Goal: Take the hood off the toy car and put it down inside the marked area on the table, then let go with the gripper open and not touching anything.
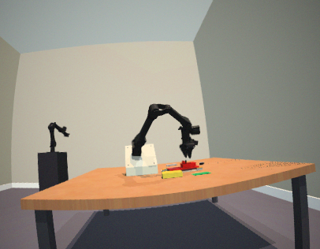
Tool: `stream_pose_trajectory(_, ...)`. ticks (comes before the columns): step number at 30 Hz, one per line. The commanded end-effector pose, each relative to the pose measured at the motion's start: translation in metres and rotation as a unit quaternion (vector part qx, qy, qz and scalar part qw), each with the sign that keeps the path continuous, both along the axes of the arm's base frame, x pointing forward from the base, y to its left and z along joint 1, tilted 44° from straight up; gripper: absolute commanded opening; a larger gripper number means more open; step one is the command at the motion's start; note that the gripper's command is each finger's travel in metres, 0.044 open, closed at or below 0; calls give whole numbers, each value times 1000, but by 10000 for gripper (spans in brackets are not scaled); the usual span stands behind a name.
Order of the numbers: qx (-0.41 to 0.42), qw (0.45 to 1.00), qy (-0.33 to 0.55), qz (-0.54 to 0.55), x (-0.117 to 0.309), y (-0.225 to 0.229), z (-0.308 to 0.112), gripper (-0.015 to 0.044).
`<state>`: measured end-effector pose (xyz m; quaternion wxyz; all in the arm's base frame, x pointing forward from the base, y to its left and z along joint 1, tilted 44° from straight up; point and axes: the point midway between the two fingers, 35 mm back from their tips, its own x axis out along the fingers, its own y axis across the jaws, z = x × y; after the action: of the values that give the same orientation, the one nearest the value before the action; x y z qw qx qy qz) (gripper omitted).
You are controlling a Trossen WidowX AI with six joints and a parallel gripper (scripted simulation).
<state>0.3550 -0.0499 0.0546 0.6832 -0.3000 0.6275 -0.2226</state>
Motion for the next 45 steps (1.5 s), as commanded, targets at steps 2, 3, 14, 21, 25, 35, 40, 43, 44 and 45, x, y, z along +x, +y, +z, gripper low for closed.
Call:
stream_pose_trajectory(2,-3,1000,6,0,-1,-4,-5,440)
stream_pose_trajectory(3,-3,1000,6,0,-1,-5,-6,440)
stream_pose_trajectory(14,-3,1000,6,0,0,-11,-13,440)
stream_pose_trajectory(21,-4,1000,6,0,0,-15,-18,440)
stream_pose_trajectory(25,-4,1000,6,0,0,-17,-20,440)
stream_pose_trajectory(35,-4,1000,6,0,0,-21,-25,440)
stream_pose_trajectory(40,-4,1000,6,0,1,-22,-26,440)
stream_pose_trajectory(43,-4,1000,6,0,1,-23,-27,440)
stream_pose_trajectory(44,-4,1000,6,0,1,-23,-27,440)
stream_pose_trajectory(45,-4,1000,6,0,1,-24,-28,440)
